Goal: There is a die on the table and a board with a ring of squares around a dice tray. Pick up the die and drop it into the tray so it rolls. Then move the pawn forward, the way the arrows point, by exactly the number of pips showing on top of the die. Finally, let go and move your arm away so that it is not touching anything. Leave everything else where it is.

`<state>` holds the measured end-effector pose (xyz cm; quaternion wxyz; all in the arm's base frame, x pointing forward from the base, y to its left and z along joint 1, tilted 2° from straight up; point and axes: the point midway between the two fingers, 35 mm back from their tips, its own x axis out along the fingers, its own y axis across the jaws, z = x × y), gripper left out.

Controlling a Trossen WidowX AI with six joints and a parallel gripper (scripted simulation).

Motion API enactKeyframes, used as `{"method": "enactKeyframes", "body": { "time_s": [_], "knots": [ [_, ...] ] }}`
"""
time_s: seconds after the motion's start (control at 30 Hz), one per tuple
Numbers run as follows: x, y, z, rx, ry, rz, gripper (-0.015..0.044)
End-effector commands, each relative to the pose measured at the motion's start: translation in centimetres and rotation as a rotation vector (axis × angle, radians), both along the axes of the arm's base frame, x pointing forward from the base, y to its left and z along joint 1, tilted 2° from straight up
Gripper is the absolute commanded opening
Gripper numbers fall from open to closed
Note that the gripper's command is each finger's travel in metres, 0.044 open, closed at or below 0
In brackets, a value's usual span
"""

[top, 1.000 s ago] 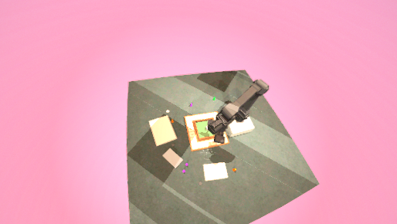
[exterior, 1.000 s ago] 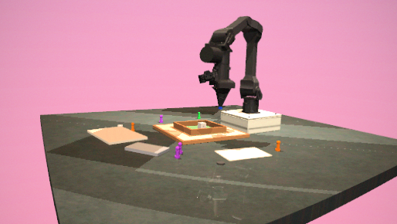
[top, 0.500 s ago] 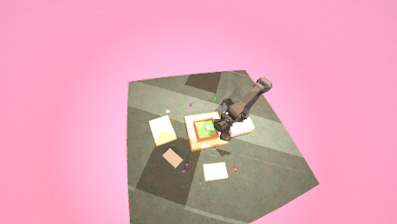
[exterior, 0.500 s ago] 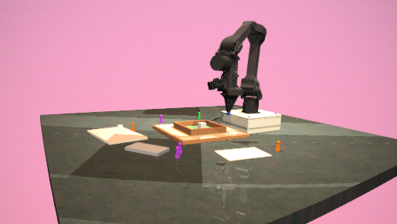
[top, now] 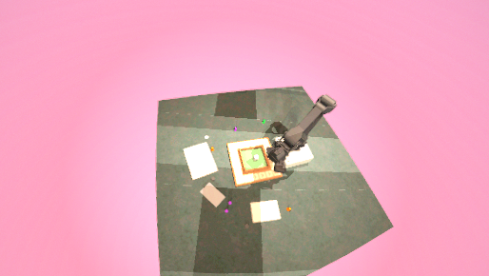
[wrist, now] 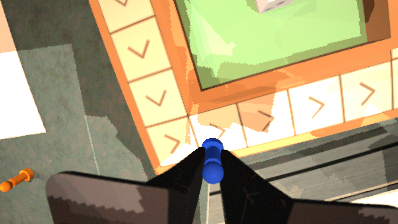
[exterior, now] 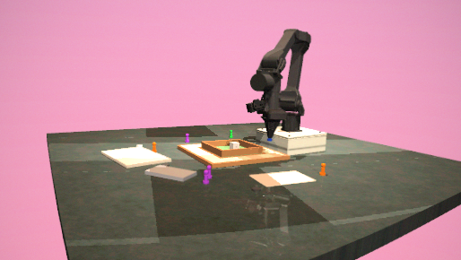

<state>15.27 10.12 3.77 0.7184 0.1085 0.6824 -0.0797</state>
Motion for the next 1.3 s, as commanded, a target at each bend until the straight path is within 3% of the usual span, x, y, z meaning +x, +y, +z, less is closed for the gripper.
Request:
{"method": "enactKeyframes", "body": {
  "time_s": [0.0,0.63,0.97,1.17,1.27],
  "knots": [
    [-0.3,-0.3,-1.7,-0.014,0.011,-0.006,0.0],
    [-0.2,-0.3,-4.4,-0.015,0.012,-0.006,0.0],
    [0.0,0.0,-3.6,-0.005,0.006,-0.001,0.0263],
    [-0.2,-0.1,1.2,-0.014,0.011,-0.006,0.042],
    [-0.2,-0.2,1.3,-0.015,0.011,0.002,0.044]
  ]
}}
